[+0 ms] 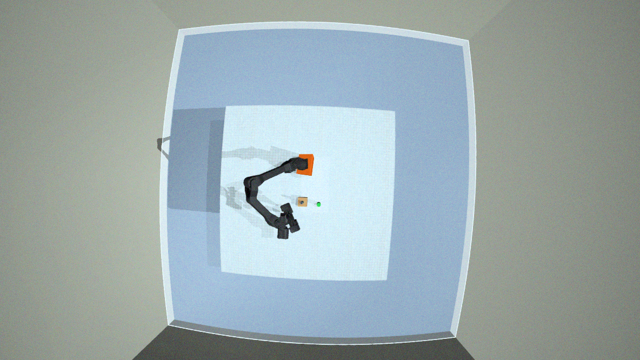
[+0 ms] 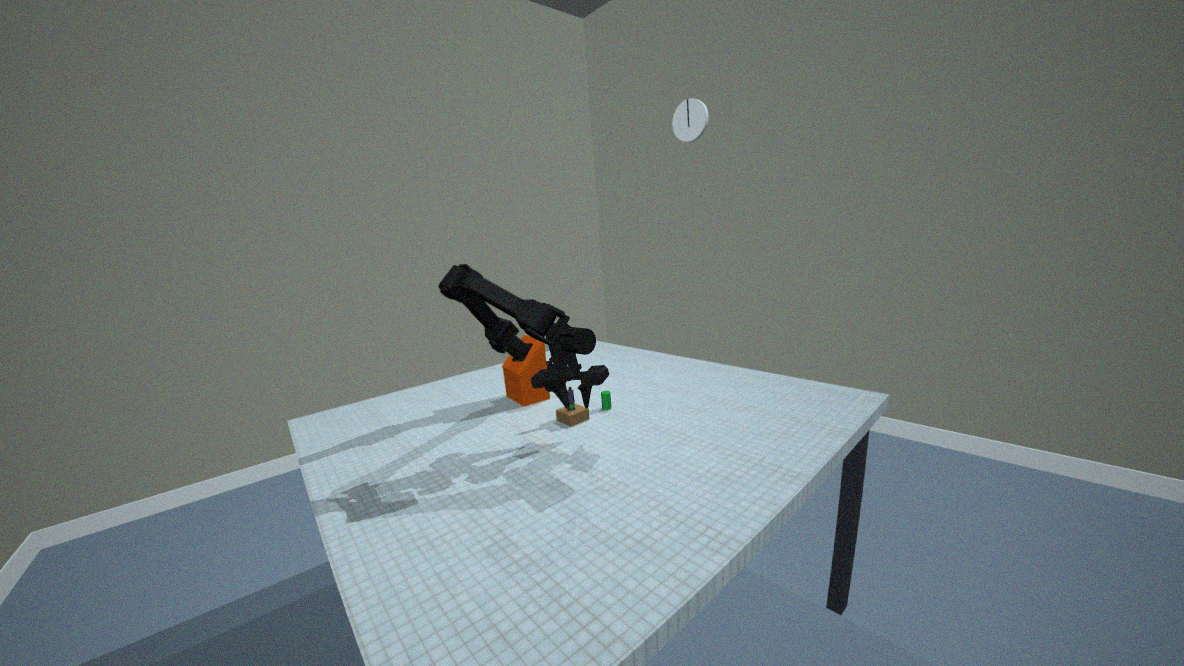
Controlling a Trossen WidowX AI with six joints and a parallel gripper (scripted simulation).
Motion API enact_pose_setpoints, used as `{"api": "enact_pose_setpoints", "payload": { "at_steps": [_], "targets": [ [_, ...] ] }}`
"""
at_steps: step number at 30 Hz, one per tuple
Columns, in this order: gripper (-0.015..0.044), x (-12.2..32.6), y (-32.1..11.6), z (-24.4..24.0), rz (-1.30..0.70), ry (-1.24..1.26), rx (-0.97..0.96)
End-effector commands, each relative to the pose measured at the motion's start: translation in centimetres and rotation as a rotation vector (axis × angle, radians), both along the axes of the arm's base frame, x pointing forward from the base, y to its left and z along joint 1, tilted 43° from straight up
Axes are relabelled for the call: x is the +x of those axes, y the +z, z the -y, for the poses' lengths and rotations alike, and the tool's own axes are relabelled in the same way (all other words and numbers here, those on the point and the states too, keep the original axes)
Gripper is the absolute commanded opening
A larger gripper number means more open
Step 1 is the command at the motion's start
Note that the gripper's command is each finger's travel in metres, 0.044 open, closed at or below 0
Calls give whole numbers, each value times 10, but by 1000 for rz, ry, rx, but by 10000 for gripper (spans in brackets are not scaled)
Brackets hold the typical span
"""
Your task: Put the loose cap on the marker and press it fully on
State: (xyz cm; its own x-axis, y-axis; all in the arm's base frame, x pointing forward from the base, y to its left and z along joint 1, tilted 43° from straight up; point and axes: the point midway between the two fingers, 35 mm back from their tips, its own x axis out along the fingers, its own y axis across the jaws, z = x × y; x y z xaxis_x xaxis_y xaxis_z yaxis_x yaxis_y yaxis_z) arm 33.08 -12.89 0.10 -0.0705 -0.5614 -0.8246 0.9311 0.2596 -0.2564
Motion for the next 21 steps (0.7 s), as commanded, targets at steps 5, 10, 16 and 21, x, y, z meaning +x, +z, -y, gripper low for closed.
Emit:
{"api": "enact_pose_setpoints", "payload": {
  "at_steps": [5, 10, 16, 21],
  "targets": [
    [240, -30, -60, -118, -442, 501, 11],
    [240, -57, -81, -162, -645, 726, -27],
    [240, -58, -82, -163, -648, 730, -28],
    [240, -63, -106, -142, -649, 730, -29]
  ]
}}
